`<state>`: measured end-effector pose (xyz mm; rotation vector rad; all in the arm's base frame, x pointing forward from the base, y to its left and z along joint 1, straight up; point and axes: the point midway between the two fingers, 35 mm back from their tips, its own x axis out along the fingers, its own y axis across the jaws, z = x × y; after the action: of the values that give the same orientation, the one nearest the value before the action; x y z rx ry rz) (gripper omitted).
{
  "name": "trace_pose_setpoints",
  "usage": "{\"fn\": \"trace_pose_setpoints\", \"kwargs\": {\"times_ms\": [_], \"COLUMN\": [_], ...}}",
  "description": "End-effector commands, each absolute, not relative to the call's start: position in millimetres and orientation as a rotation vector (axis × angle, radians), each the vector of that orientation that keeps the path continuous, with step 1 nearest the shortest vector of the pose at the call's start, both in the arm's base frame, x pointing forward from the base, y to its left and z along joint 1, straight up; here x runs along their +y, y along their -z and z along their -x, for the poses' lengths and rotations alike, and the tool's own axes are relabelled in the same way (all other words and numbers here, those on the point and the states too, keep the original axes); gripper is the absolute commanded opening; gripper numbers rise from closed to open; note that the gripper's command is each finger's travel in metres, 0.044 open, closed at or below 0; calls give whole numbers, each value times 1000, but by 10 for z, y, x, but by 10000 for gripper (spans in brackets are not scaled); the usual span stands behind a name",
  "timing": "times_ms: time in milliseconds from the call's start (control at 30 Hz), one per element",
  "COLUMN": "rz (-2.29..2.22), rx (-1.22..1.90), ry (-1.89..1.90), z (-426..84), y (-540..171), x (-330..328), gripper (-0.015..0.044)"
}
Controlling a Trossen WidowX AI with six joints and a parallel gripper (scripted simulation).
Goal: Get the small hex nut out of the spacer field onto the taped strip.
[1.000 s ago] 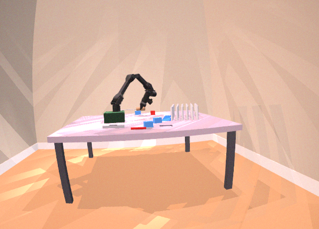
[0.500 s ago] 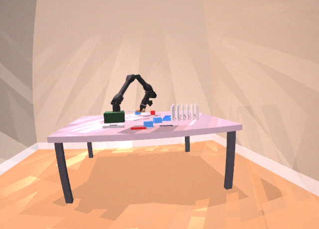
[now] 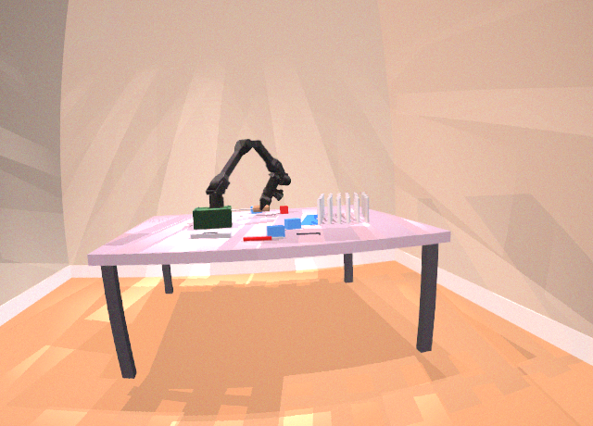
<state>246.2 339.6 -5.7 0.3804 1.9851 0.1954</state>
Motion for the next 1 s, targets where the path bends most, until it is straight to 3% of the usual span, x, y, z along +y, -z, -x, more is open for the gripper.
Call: {"fn": "trace_pose_setpoints", "kwargs": {"times_ms": [0, 400, 967], "rz": [-390, -390, -380], "rx": [1992, 1992, 1985], "ry": [-194, -194, -195], "z": [-2448, -2430, -2443], "y": [96, 220, 194], "x": [3398, 3381, 3378], "gripper": [0, 0, 440]}}
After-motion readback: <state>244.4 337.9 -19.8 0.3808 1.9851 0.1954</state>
